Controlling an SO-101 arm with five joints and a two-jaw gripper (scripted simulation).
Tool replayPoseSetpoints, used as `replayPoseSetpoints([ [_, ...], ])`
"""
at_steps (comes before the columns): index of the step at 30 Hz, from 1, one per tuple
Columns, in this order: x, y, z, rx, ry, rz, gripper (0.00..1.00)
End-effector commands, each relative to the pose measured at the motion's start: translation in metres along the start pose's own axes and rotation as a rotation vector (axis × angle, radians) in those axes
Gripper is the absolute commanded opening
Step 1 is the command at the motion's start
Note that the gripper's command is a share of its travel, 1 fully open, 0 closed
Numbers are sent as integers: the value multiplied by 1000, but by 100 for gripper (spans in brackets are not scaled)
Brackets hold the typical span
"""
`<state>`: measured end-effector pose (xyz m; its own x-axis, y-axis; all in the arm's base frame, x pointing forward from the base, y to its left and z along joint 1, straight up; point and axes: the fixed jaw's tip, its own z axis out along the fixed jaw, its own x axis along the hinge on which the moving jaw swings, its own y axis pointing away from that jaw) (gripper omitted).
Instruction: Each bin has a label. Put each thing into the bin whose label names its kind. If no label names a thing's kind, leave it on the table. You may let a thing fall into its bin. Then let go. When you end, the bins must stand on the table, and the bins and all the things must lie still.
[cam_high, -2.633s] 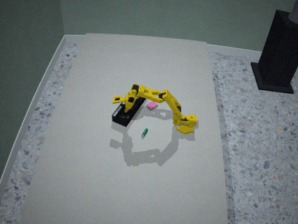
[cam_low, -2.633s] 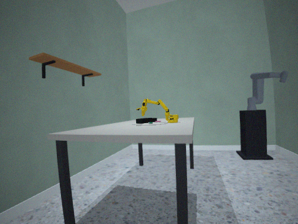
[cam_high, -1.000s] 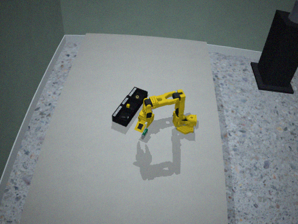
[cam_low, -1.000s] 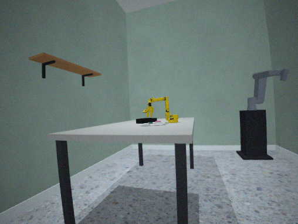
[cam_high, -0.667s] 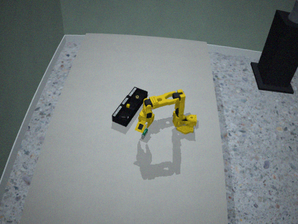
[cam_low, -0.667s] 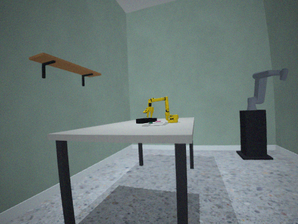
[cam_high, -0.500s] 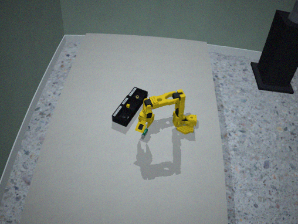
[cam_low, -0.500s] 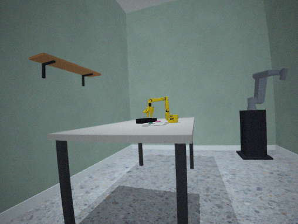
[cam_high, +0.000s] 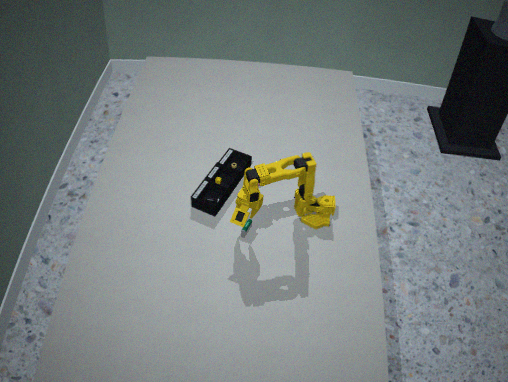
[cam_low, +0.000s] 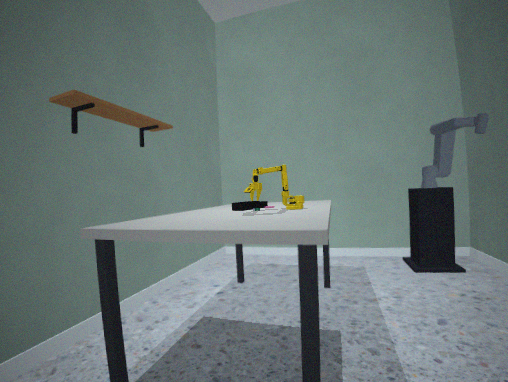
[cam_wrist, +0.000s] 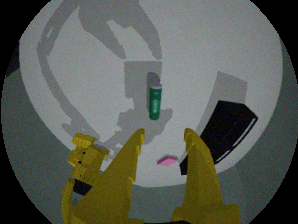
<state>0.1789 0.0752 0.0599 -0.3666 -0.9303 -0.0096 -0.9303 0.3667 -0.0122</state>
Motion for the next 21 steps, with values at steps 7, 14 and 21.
replayPoseSetpoints([
  [7, -5, -2, -1, 31, -31, -20, 21],
  [14, -6, -3, 10, 31, -31, -20, 21],
  [21, -6, -3, 20, 31, -31, -20, 21],
])
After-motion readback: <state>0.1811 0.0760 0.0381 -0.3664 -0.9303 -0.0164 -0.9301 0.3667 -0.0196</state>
